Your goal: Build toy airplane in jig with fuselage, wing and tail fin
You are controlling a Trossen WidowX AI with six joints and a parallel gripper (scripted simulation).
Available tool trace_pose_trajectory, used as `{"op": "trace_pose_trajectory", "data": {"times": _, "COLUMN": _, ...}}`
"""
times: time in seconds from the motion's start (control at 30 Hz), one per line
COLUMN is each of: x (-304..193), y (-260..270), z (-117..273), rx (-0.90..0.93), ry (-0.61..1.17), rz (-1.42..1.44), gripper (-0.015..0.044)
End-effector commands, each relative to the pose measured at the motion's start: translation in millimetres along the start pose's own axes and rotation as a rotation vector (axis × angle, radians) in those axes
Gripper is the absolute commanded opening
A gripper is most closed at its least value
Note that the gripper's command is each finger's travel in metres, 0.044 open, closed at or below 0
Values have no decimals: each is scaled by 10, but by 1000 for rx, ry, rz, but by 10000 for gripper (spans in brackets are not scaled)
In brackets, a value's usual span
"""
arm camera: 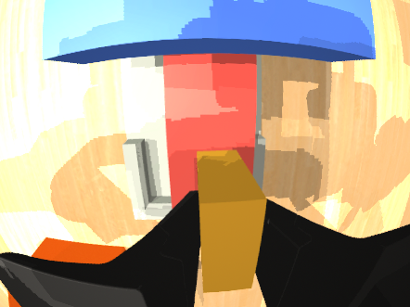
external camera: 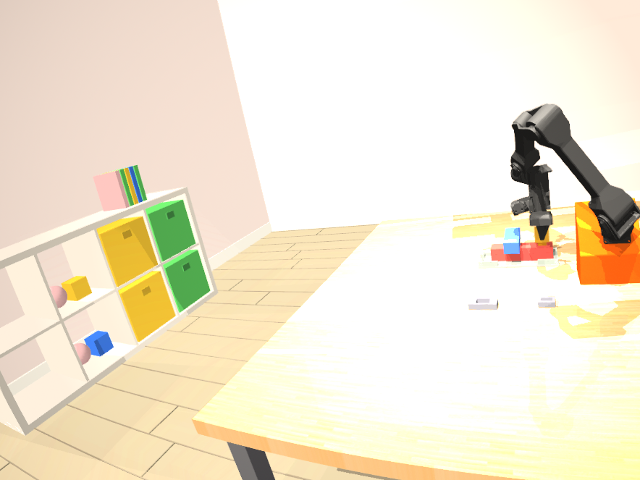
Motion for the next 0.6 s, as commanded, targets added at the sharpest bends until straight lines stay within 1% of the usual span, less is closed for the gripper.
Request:
{"op": "trace_pose_trajectory", "data": {"times": 0.0, "x": -17, "y": 3, "z": -26, "rx": 5, "ry": 4, "rz": -7, "gripper": 67}}
{"op": "trace_pose_trajectory", "data": {"times": 0.2, "x": -17, "y": 3, "z": -26, "rx": 5, "ry": 4, "rz": -7, "gripper": 67}}
{"op": "trace_pose_trajectory", "data": {"times": 0.23, "x": -3, "y": -2, "z": -10, "rx": 0, "ry": 0, "rz": 1, "gripper": 79}}
{"op": "trace_pose_trajectory", "data": {"times": 0.37, "x": -3, "y": -2, "z": -10, "rx": 0, "ry": 0, "rz": 1, "gripper": 52}}
{"op": "trace_pose_trajectory", "data": {"times": 0.43, "x": -3, "y": -2, "z": -10, "rx": 0, "ry": 0, "rz": 1, "gripper": 0}}
{"op": "trace_pose_trajectory", "data": {"times": 0.53, "x": -3, "y": -2, "z": -10, "rx": 0, "ry": 0, "rz": 1, "gripper": 0}}
{"op": "trace_pose_trajectory", "data": {"times": 0.57, "x": -3, "y": -2, "z": -10, "rx": 0, "ry": 0, "rz": 1, "gripper": 26}}
Point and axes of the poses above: the point midway between the two fingers, 35 mm back from their tips, its own z axis back along the fingers, its own y axis across the jaws, x = y × z, the point moved 5 cm from there along z, back along the fingers, and after that the axes turned 2 degrees about -z, right-handed, at the moved point
